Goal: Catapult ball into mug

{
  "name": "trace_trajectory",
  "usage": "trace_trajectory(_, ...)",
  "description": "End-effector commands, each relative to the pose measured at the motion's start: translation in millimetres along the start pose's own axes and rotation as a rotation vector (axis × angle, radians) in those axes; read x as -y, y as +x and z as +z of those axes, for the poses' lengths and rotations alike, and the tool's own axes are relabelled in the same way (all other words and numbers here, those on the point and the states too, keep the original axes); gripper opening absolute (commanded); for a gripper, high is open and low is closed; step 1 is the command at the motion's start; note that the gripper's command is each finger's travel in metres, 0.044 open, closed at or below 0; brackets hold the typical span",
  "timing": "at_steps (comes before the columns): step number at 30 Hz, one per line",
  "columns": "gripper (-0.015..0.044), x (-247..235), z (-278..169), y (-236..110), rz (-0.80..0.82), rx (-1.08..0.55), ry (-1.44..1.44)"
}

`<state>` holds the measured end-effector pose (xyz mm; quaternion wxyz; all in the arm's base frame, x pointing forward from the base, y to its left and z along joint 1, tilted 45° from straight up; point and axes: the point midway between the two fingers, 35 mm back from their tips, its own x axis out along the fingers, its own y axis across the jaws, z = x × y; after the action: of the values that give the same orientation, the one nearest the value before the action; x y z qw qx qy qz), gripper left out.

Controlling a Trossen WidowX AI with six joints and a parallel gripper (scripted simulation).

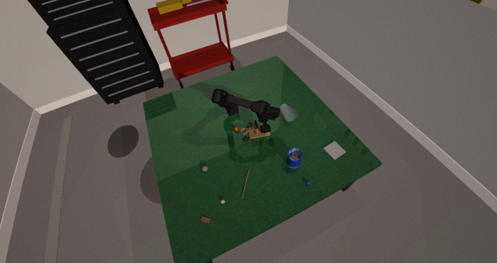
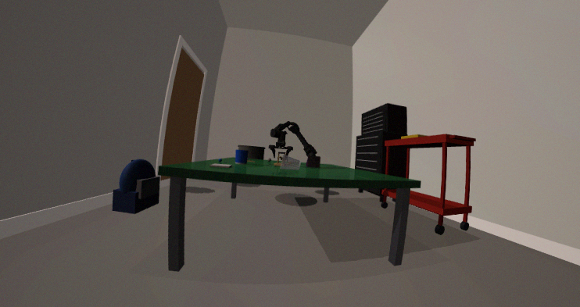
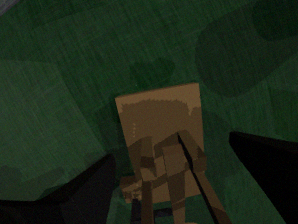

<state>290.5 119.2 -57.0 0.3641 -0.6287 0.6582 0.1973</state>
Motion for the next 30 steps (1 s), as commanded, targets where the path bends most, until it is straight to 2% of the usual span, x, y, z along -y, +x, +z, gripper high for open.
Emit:
trace_trajectory(1,0.044,-1.5,-1.4,10.1,0.002,-0.011,-0.011)
trace_trajectory(16,0.044,-2.3,-2.6,26.9,0.002,-0.013,-0.011)
trace_trajectory(27,0.0151,-0.9,-1.7,23.2,0.002,-0.004,0.0)
trace_trajectory(30,0.0131,-0.9,-1.7,23.2,0.002,-0.004,0.0)
